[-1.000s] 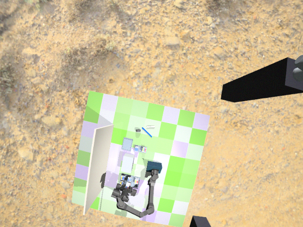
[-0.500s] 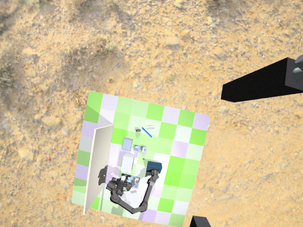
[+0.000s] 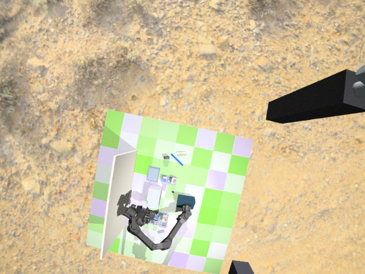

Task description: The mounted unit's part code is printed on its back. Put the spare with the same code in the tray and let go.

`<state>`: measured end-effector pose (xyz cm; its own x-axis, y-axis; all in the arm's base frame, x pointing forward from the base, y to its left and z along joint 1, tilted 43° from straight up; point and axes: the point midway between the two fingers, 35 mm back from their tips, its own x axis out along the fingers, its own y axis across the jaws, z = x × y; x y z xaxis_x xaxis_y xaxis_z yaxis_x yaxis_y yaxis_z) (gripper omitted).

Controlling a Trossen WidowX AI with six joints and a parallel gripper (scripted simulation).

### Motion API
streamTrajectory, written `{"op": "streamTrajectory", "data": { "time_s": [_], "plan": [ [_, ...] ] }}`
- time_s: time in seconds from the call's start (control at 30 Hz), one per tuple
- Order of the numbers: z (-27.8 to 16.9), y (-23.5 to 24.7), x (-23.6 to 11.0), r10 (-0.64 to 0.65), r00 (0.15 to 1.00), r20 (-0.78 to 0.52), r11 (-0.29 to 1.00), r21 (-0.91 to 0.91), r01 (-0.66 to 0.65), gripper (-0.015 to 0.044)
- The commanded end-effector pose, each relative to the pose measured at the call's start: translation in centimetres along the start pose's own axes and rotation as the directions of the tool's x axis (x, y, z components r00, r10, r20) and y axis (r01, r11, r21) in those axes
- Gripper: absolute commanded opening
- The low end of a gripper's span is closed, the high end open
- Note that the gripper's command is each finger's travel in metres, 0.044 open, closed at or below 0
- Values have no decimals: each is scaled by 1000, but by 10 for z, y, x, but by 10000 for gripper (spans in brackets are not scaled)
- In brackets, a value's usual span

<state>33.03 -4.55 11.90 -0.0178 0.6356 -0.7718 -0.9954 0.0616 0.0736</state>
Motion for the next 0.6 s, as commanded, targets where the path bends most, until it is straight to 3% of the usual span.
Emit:
{"op": "streamTrajectory", "data": {
  "time_s": [0.0,0.57],
  "plan": [
    [-25,-12,-2,-9,1000,-5,1000,-13,9,0],
    [-120,-36,11,-3,1000,6,999,-34,3,0]
  ]
}}
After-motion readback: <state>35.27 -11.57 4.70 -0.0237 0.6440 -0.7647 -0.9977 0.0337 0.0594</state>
